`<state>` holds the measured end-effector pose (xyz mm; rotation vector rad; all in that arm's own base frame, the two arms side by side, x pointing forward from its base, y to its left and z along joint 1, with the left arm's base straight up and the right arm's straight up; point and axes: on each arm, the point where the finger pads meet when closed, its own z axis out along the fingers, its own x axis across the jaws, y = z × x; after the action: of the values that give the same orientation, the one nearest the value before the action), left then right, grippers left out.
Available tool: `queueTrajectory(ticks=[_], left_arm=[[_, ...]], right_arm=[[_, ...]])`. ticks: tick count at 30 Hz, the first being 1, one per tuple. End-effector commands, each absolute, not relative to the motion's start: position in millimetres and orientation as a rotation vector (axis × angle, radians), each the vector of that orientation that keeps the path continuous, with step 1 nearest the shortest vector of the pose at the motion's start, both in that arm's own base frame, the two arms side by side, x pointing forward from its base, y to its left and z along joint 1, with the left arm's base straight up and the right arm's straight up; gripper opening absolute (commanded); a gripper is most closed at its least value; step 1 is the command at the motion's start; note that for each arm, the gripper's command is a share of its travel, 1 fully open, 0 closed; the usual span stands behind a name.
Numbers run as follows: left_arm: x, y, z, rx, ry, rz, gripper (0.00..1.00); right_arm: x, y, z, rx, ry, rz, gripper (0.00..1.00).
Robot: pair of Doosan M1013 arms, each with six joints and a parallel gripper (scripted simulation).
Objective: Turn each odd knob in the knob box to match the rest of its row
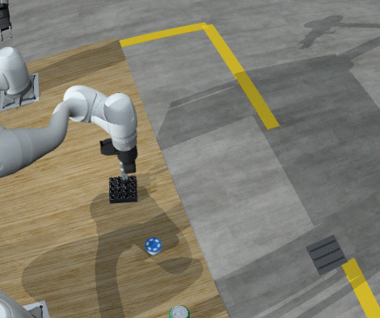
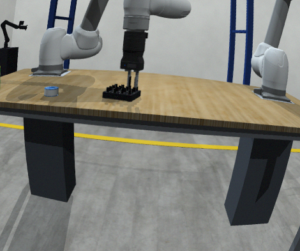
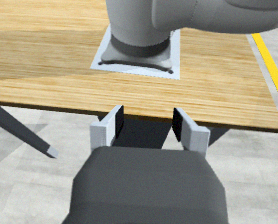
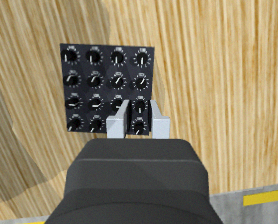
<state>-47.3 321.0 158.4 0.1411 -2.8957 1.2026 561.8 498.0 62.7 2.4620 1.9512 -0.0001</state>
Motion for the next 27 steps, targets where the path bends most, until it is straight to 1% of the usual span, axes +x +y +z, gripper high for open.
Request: queueTrajectory(ticks=[1,5,17,27], left_arm=[[-47,321,159,0.141,-2.896,1.201,1.0],[-47,321,159,0.141,-2.896,1.201,1.0],[-47,321,159,0.141,-2.896,1.201,1.0],[-47,321,159,0.141,-2.896,1.201,1.0]], right_arm=[[562,498,74,2.462,1.951,0.002,0.46],[562,498,85,2.462,1.951,0.002,0.46],[562,498,86,2.442,1.976,0.002,0.46],[556,491,88,2.093,2.343,0.002,0.46]])
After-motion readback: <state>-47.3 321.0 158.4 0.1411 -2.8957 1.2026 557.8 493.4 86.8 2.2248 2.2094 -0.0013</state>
